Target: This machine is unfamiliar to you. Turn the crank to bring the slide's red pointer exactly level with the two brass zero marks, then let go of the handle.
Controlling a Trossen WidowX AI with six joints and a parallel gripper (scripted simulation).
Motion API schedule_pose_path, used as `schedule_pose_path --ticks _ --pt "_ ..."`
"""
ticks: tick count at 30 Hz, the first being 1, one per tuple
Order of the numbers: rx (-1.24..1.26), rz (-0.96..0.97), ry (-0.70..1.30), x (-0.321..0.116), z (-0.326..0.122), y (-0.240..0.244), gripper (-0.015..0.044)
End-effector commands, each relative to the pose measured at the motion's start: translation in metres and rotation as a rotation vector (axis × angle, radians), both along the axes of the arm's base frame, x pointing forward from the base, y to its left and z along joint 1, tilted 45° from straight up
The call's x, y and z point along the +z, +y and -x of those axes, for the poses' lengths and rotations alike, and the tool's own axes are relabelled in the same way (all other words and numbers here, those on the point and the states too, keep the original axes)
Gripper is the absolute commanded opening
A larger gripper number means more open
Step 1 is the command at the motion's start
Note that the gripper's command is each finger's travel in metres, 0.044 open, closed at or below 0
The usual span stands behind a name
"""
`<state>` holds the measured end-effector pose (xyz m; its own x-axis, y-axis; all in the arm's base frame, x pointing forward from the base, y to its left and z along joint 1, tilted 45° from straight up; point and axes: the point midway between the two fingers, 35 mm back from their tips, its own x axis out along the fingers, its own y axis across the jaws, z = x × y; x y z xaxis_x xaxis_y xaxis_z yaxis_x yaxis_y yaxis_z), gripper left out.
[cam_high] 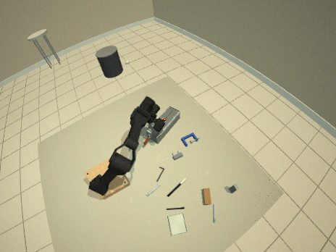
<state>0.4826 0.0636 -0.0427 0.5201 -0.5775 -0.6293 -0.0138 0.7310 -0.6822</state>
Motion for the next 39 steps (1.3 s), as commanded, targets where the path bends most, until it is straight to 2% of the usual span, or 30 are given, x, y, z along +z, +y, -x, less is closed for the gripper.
schedule_pose_path --ticks 1,8,26,39 --pt "0.0 0.0 0.0 0.0 0.0 0.0 0.0177" --pt "0.0 0.0 0.0 0.0 0.0 0.0 0.0" --pt "0.0 -0.001 0.0 -0.0001 0.0 0.0001 0.0" --pt "0.0 -0.001 0.0 -0.0001 0.0 0.0001 0.0341"
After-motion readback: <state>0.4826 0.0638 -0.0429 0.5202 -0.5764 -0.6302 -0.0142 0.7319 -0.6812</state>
